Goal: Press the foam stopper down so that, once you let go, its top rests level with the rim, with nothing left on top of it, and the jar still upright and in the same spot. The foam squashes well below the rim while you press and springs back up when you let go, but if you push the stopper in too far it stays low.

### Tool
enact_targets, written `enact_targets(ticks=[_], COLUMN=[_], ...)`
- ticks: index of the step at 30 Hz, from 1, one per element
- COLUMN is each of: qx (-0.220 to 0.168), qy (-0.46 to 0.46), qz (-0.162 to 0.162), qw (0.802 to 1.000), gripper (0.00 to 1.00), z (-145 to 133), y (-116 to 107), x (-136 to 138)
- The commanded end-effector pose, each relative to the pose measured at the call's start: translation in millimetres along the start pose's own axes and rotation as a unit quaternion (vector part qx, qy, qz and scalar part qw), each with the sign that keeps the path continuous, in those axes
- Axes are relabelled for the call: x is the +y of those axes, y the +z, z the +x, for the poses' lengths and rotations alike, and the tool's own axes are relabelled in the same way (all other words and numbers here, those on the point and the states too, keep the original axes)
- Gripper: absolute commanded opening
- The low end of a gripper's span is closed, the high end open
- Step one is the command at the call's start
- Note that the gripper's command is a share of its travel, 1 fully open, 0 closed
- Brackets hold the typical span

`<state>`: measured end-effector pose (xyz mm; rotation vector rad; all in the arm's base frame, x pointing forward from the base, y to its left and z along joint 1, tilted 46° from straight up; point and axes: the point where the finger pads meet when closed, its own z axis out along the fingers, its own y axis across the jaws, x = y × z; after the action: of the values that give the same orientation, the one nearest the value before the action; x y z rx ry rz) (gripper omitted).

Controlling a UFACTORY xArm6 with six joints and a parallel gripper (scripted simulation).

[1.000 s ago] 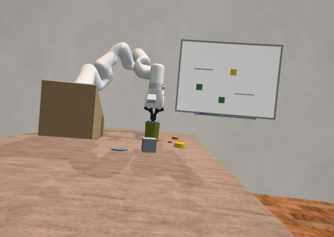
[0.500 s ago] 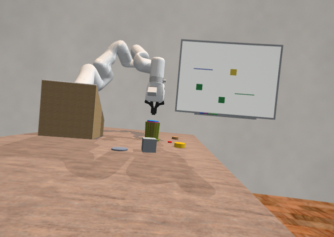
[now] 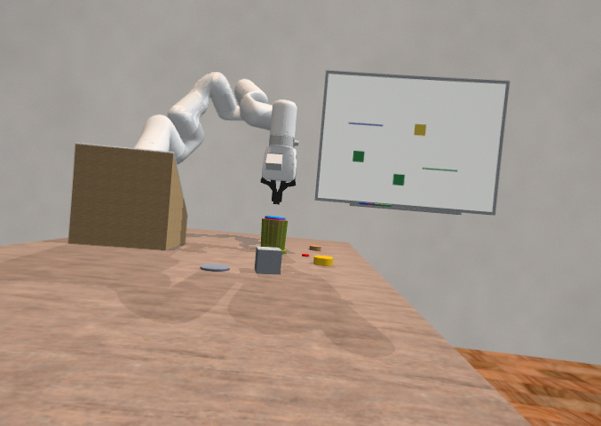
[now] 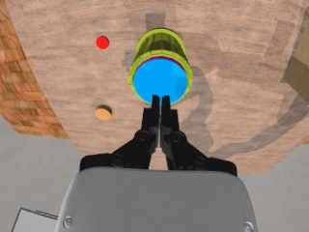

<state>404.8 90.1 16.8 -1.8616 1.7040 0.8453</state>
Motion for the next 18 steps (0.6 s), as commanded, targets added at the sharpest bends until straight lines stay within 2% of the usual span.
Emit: enact_targets(ticks=[1, 18], qx=[0.001, 0.001], qy=[-0.001, -0.001], qz=[0.002, 0.002], qw=[1.000, 1.000], gripper=[0.00, 0.00], z=[0.0, 0.1], y=[-1.4, 9.0], x=[-1.2, -1.3])
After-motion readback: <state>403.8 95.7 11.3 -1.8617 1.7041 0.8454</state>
